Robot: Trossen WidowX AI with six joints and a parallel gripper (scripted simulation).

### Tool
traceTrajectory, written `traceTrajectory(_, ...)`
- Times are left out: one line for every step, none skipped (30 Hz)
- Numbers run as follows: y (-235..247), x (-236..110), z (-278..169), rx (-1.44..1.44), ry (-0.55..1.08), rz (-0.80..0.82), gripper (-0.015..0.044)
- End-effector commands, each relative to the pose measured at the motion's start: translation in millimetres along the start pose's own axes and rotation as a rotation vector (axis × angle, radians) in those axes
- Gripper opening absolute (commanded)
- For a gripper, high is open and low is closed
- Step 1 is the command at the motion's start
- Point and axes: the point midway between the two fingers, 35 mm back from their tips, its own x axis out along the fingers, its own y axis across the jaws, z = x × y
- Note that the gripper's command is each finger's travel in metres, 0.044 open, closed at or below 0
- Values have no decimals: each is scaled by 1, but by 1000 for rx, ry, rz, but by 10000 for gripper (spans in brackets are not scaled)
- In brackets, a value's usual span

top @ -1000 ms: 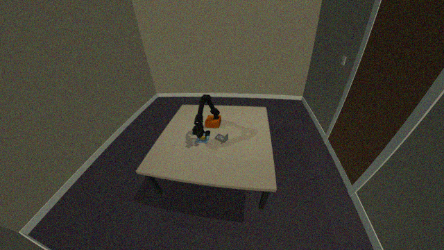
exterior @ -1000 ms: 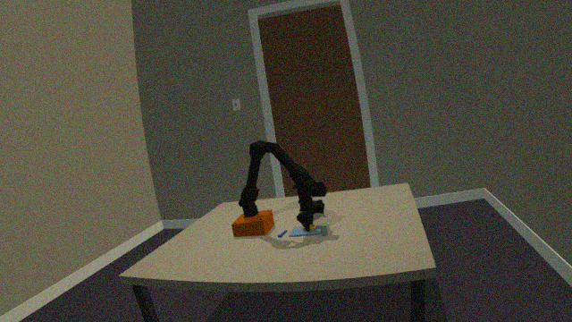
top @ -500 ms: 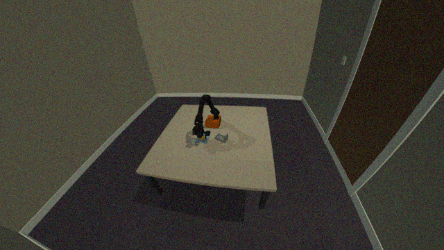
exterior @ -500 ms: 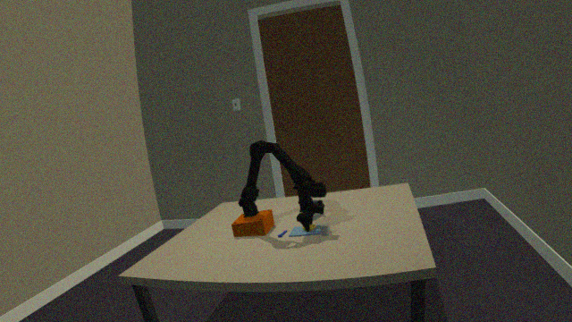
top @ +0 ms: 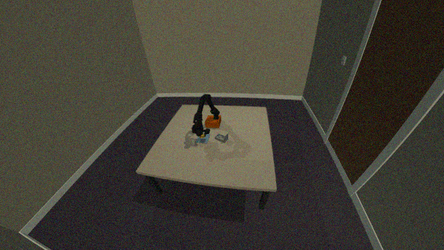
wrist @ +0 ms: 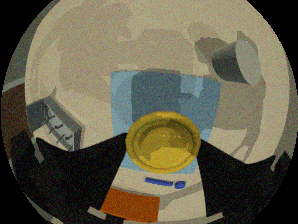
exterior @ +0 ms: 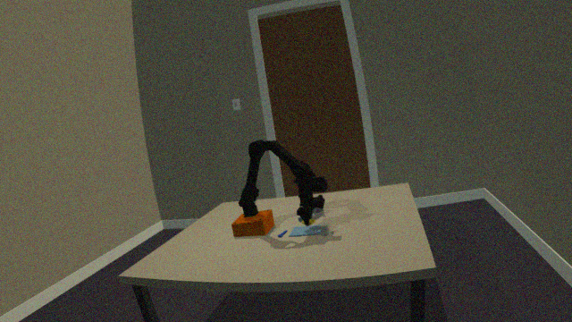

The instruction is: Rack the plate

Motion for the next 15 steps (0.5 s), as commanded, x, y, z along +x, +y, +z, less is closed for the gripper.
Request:
traceTrajectory(-3, -35, 8, 2, -31, -12, 0)
traceTrajectory(-3, -41, 8, 2, -31, -12, 0)
traceTrajectory(-3, -47, 8, 1, -32, -12, 0)
traceTrajectory(-3, -53, 8, 1, -33, -13, 0)
traceTrajectory(-3, -60, 8, 0, -33, -13, 0)
traceTrajectory(-3, -66, 8, 0, -33, -13, 0)
traceTrajectory(-3, -72, 7, 0, -34, -13, 0)
traceTrajectory(-2, -79, 7, -1, -34, -13, 0)
traceTrajectory(-2, -83, 7, 0, -34, -13, 0)
traceTrajectory(-2, -87, 7, 0, -33, -13, 0)
traceTrajectory(-2, -92, 7, 0, -33, -13, 0)
traceTrajectory(-2, -96, 7, 1, -33, -12, 0)
traceTrajectory(-2, -101, 7, 1, -32, -12, 0)
traceTrajectory(-2, -105, 6, 1, -32, -12, 0)
traceTrajectory(-2, -110, 6, 1, -32, -12, 0)
